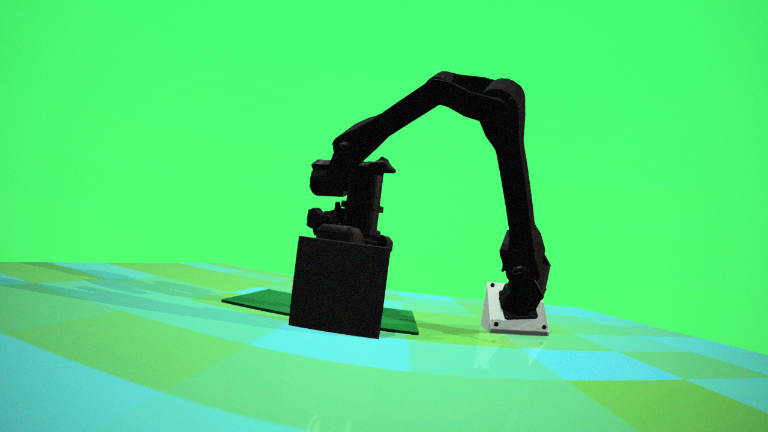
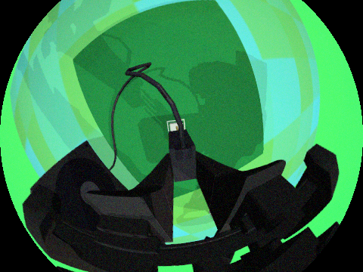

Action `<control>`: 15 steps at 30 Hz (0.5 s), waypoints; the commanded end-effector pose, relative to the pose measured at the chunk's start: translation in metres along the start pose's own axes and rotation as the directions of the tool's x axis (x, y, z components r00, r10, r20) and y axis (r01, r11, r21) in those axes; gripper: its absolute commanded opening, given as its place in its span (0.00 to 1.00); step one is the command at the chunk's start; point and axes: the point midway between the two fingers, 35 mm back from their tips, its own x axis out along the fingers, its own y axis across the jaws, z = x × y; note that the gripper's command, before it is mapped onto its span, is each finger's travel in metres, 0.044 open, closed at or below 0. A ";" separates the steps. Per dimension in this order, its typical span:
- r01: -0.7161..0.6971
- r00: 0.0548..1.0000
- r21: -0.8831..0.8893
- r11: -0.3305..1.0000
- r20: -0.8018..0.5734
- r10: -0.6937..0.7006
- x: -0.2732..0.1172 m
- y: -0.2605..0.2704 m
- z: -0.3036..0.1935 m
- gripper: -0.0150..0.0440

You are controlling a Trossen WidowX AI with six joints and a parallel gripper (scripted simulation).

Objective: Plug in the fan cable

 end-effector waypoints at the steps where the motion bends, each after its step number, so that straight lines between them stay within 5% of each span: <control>1: -0.004 1.000 0.003 1.000 0.006 0.004 0.001 0.000 0.001 0.25; 15: -0.004 1.000 0.007 1.000 0.006 0.004 0.001 -0.001 0.002 0.25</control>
